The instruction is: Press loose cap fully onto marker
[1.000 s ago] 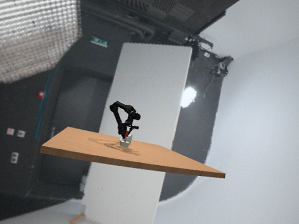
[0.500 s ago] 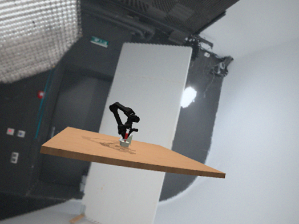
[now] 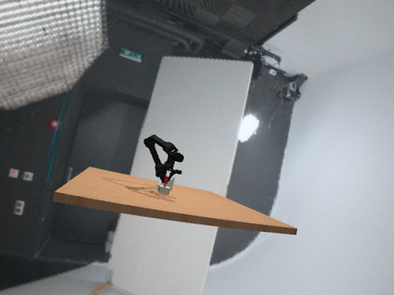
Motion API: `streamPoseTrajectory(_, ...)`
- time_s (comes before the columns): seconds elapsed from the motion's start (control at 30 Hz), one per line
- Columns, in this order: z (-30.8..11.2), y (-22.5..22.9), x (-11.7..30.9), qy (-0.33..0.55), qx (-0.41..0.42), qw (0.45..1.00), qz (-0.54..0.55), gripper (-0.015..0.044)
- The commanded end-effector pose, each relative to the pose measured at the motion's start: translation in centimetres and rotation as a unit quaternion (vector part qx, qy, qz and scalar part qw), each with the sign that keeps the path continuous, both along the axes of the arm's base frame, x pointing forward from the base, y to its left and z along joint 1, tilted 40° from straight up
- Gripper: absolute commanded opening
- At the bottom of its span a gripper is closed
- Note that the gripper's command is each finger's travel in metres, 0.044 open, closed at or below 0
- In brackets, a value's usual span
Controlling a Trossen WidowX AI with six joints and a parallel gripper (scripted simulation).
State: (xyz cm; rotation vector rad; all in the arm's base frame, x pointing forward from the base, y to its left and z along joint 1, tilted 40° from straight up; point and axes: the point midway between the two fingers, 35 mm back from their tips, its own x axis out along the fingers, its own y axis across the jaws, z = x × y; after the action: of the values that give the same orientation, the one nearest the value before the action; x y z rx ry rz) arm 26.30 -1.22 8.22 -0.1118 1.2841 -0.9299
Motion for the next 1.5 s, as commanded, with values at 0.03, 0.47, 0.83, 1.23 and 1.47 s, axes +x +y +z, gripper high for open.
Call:
streamPoseTrajectory(0.03,0.0,0.0,0.0,0.0,0.0,1.0,0.0,0.0236)
streamPoseTrajectory(0.47,3.3,2.9,0.3,0.0,0.002,1.0,0.0,0.044)
streamPoseTrajectory(0.83,5.2,4.6,0.2,0.101,0.002,0.988,0.12,0.0309)
streamPoseTrajectory(1.23,4.8,4.4,0.3,0.17,0.003,0.964,0.203,0.0)
streamPoseTrajectory(1.47,4.8,4.4,0.3,0.17,0.003,0.964,0.203,0.0)
